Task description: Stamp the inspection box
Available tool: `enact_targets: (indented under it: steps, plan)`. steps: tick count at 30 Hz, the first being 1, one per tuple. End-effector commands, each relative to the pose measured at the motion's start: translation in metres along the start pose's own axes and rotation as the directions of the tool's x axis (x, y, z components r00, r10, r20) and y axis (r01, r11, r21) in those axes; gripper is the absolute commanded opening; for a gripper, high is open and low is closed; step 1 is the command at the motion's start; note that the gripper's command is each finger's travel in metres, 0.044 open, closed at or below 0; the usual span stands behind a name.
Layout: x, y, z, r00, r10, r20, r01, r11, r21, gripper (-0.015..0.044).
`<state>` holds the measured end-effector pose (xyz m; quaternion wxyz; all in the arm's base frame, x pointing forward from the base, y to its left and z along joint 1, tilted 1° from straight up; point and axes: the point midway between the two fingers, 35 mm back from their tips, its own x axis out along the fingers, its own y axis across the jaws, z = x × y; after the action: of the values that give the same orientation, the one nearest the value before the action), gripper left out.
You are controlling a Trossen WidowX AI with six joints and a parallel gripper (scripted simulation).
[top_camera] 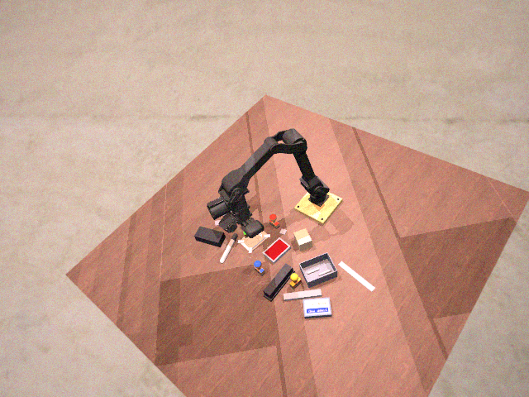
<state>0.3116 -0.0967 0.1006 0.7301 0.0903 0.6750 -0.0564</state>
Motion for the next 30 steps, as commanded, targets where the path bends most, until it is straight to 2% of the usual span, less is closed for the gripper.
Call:
enact_targets:
  steps: [1,15,30]
  plan:
    - [-0.007,0.001,0.001,1.000,0.001,0.006,-0.001,1.000,-0.002,0.0000]
    - [-0.026,0.006,0.000,1.000,0.001,0.005,-0.001,1.000,-0.002,0.0000]
    - [-0.023,0.084,-0.025,1.000,0.004,-0.001,-0.004,1.000,0.000,0.0000]
